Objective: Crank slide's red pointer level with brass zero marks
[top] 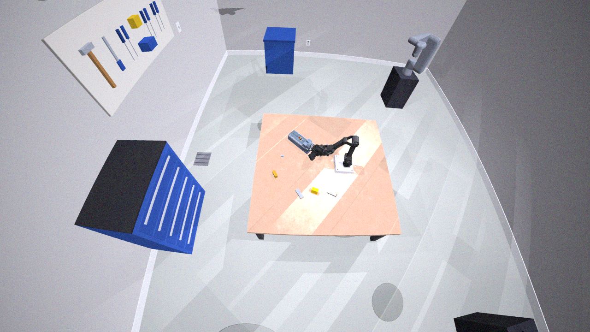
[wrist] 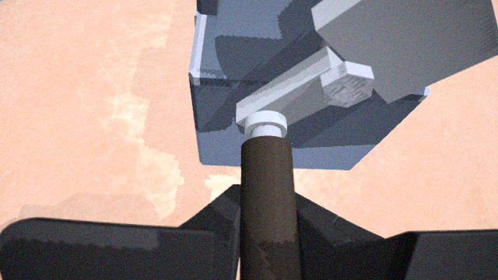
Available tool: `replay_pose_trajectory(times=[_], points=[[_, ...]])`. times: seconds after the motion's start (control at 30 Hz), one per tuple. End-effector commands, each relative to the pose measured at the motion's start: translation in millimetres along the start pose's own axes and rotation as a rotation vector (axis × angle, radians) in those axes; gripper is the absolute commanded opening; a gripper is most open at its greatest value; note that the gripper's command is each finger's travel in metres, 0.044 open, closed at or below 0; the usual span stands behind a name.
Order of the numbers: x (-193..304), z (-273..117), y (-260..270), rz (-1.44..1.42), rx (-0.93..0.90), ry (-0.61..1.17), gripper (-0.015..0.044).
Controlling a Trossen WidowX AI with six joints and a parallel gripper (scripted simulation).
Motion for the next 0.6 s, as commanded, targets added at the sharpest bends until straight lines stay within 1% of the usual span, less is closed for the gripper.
replay_pose_trajectory(times=[0.0,0.57], points=[[-4.2,-4.5,4.6,0.000,-0.017,-0.017,0.0000],[-8.5,-8.8,6.5,0.000,-0.017,-0.018,0.0000]])
Point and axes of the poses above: the point midway between the two fingers, 35 mm back from their tips, its own z axis out along the fingers, its own y axis across the jaws, x = y × z, the point moved 8 cm from there along -z, back along the fingers, and after that the axes turned 15 degrees about -z, right-handed, at the moved point
